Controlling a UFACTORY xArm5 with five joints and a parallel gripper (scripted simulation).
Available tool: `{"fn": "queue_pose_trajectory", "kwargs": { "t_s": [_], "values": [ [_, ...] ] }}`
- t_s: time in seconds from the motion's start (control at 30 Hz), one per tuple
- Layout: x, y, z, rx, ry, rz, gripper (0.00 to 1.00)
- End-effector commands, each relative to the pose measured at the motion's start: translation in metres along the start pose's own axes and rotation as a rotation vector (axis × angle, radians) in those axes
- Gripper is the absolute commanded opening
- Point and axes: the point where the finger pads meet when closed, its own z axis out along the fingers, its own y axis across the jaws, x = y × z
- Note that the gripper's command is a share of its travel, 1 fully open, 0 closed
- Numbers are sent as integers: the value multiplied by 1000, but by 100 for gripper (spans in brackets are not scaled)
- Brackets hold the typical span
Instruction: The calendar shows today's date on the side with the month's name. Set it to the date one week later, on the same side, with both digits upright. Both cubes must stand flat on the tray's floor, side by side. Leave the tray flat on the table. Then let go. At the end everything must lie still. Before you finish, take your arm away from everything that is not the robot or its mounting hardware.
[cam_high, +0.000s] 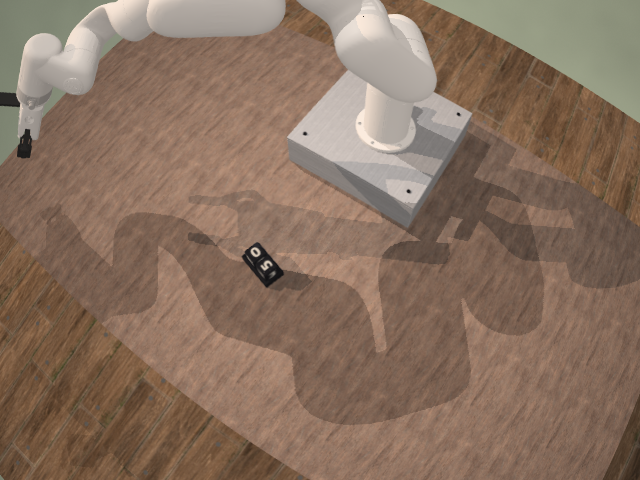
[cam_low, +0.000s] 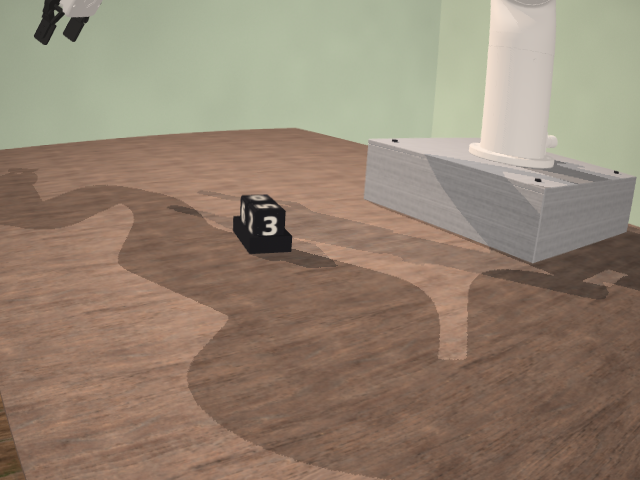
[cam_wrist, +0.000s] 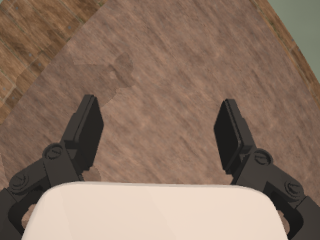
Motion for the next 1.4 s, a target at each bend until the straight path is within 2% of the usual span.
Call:
{"fn": "queue_pose_trajectory", "kwargs": {
  "t_s": [0.0, 0.63, 0.7, 0.77, 0.83, 0.87, 0.9, 0.93, 1.0, 1.03, 1.1, 1.13, 1.23, 1.27, 1.33, 1.37],
  "values": [
    [3, 0, -2, -1, 5, 0, 100],
    [0, -6, -3, 4, 0, -4, 100],
    [-7, -24, -7, 19, -18, -16, 100],
    [-23, -58, -14, 44, -51, -39, 100],
    [-23, -58, -14, 44, -51, -39, 100],
    [-35, -80, -20, 61, -74, -55, 100],
    [-35, -80, -20, 61, -74, -55, 100],
    [-50, -105, -27, 79, -100, -75, 100],
    [-50, -105, -27, 79, -100, -75, 100],
    [-69, -131, -36, 98, -131, -97, 100],
    [-69, -131, -36, 98, -131, -97, 100],
    [-91, -157, -47, 117, -164, -122, 100],
    [-91, -157, -47, 117, -164, -122, 100],
    [-116, -183, -59, 135, -200, -150, 100],
    [-116, -183, -59, 135, -200, -150, 100],
    [-140, -204, -70, 152, -237, -180, 100]
  ]
}}
